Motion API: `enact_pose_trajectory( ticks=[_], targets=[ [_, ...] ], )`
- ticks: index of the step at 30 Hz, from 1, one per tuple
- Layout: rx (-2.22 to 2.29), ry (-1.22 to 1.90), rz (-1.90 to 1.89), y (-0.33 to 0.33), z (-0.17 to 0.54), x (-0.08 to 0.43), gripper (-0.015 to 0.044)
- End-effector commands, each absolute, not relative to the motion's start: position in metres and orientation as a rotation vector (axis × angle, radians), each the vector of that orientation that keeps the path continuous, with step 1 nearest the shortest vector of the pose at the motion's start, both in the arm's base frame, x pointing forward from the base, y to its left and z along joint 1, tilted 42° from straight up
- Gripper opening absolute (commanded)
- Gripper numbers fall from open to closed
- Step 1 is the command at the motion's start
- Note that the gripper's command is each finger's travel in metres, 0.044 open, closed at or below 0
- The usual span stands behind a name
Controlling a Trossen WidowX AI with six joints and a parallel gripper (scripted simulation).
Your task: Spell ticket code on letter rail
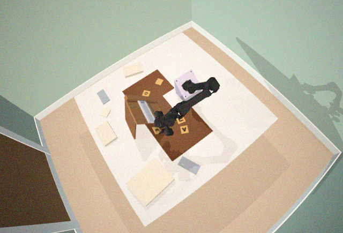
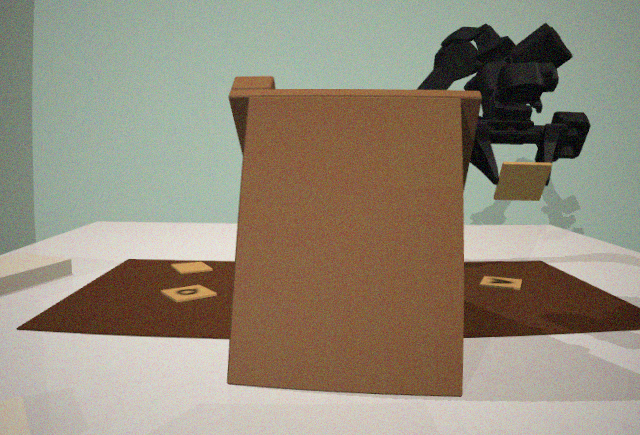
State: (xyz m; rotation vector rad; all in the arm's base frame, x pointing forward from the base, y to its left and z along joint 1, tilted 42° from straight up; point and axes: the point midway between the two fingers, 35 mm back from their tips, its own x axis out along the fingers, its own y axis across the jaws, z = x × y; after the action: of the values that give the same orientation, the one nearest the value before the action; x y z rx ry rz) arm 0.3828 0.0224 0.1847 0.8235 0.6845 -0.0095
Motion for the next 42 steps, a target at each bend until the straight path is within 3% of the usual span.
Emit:
enact_pose_trajectory(
  ticks=[1,42],
  targets=[
    [0.82,0.682,-0.005,0.021,0.184,0.382,0.0],
    [0.819,0.683,-0.006,0.006,0.169,0.377,0.0]
  ],
)
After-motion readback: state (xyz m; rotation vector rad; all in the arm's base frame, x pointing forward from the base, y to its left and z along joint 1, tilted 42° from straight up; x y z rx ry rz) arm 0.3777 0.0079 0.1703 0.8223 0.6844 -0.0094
